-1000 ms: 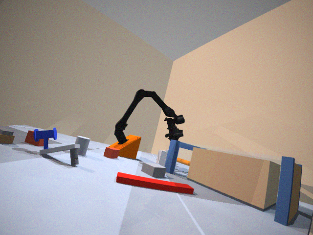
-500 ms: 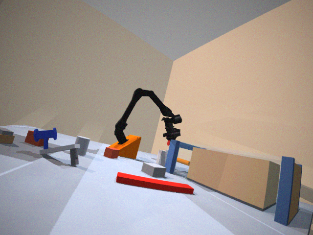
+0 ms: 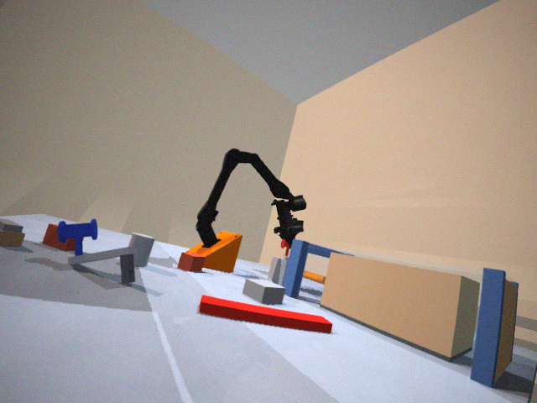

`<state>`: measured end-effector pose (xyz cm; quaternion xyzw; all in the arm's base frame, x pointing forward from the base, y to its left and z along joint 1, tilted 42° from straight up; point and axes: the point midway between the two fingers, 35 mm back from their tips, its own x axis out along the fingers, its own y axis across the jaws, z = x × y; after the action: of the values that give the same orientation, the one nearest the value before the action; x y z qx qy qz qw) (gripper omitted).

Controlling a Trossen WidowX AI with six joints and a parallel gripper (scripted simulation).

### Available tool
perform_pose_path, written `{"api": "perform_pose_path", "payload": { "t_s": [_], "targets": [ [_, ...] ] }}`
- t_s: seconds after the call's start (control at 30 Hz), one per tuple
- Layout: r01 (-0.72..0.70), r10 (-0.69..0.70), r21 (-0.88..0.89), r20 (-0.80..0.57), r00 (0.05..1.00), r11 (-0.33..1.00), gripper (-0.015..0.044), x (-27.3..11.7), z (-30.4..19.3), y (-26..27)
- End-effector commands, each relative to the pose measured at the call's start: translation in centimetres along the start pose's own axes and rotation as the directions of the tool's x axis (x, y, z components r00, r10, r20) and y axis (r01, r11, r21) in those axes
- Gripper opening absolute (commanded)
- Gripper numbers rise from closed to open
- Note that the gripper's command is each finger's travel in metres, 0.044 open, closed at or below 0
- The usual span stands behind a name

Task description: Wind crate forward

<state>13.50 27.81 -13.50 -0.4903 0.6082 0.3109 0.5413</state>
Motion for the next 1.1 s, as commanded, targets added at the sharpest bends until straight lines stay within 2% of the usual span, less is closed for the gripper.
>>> {"api": "perform_pose_path", "payload": {
  "t_s": [0.0, 1.07],
  "targets": [
    [-0.005, 0.004, -0.004, -0.027, 1.0, 1.0, 0.0, -0.1, -1.4, 0.4],
    [-0.005, 0.004, -0.005, -0.032, 0.999, 1.0, 0.0, -2.2, -5.7, 0.1]
  ]
}}
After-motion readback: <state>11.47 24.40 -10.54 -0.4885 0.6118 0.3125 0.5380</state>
